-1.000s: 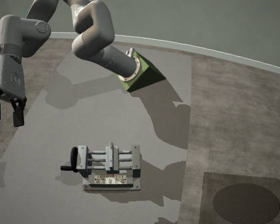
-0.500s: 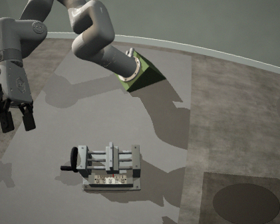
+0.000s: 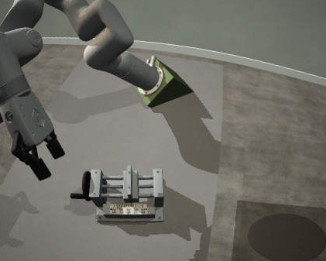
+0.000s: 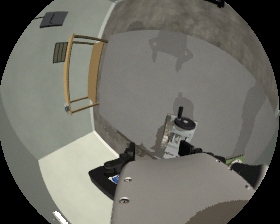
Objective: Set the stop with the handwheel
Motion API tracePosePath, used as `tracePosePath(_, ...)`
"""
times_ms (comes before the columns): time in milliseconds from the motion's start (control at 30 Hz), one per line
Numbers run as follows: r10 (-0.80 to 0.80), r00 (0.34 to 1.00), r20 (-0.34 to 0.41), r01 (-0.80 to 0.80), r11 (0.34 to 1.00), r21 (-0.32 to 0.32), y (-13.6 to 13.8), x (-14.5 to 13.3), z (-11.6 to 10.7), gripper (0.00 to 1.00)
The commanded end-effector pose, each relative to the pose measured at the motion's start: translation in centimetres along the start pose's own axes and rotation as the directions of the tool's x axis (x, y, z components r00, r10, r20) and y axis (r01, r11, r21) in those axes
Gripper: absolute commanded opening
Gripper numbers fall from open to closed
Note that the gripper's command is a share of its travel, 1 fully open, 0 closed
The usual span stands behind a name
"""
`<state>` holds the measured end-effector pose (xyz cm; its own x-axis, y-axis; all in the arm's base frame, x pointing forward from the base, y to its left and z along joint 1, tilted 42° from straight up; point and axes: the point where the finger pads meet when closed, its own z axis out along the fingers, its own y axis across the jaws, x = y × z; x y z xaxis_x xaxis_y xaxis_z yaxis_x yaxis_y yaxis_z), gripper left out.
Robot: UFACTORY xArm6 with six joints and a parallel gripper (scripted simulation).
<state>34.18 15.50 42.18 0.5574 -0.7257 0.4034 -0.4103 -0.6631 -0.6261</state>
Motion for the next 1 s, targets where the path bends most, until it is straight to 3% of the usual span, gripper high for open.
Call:
tracePosePath(0,0.024,0.999,-0.031,-0.028,0.989,-0.144,0.8,-0.3,1.3,1.00)
tracePosePath(33,0.035,0.997,-0.063,-0.048,0.974,-0.223,1.5,-0.1,2.0,1.00)
tracePosePath(100,0.035,0.997,-0.063,-0.048,0.974,-0.223,1.5,-0.1,2.0,1.00)
tracePosePath(133,0.042,0.994,-0.103,-0.071,0.954,-0.293,2.1,0.2,2.5,1.00)
tracePosePath(233,0.042,0.994,-0.103,-0.071,0.954,-0.293,2.1,0.2,2.5,1.00)
tracePosePath(300,0.046,0.979,-0.197,-0.123,0.910,-0.396,3.0,1.1,3.1,1.00)
tracePosePath(367,0.046,0.979,-0.197,-0.123,0.910,-0.396,3.0,1.1,3.1,1.00)
tracePosePath(467,0.041,0.958,-0.284,-0.172,0.874,-0.454,3.4,2.0,3.3,1.00)
tracePosePath(633,0.030,0.929,-0.370,-0.222,0.843,-0.490,3.6,2.9,3.3,1.00)
tracePosePath(967,0.030,0.927,-0.374,-0.225,0.842,-0.491,3.6,2.9,3.3,1.00)
